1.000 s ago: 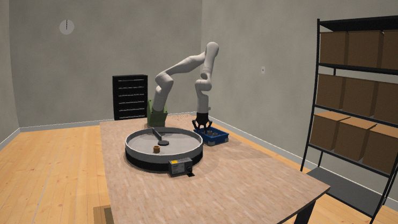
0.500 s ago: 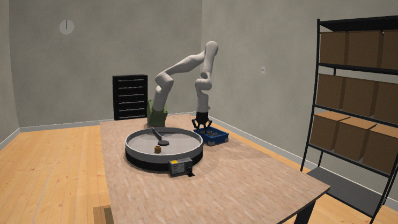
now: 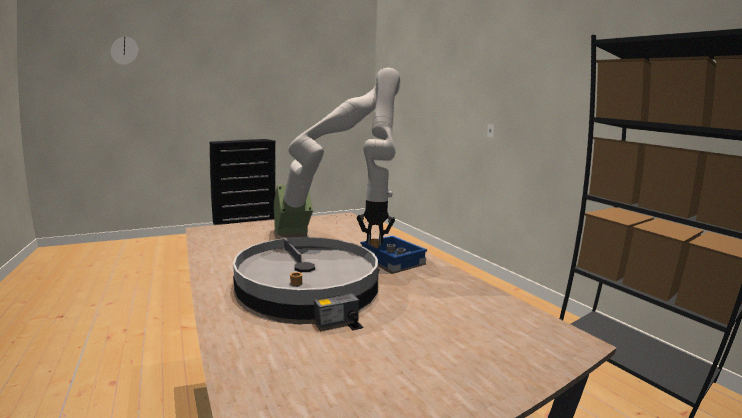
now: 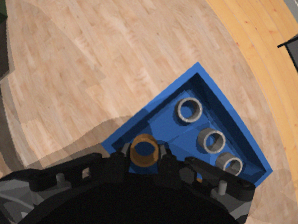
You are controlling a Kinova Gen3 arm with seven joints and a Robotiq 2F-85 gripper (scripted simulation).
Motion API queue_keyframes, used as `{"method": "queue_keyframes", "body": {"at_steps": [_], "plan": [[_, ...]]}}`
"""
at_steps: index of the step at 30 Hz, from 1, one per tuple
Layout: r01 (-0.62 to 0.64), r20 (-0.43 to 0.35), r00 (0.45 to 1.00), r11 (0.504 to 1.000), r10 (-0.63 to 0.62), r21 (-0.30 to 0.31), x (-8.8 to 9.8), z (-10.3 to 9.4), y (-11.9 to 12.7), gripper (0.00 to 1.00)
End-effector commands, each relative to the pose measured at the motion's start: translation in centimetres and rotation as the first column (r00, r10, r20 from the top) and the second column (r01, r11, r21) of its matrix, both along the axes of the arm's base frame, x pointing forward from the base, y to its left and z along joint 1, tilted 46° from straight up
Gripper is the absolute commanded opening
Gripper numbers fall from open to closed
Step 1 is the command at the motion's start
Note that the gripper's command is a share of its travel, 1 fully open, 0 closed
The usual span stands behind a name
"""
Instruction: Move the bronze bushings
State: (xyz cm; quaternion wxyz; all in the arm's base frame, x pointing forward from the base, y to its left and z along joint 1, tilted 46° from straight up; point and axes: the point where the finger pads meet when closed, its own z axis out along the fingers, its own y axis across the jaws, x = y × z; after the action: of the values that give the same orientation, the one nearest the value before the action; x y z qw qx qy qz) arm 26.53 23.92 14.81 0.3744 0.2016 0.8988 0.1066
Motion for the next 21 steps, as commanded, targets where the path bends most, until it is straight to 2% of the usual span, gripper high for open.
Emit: {"method": "queue_keyframes", "body": {"at_steps": [1,21], "plan": [[-0.02,-0.003,1.0,1.0,0.02,0.008,-1.0,0.6,0.7,0.0],[-0.02,-0.003,1.0,1.0,0.02,0.008,-4.4,4.0,0.4,0.0]]}}
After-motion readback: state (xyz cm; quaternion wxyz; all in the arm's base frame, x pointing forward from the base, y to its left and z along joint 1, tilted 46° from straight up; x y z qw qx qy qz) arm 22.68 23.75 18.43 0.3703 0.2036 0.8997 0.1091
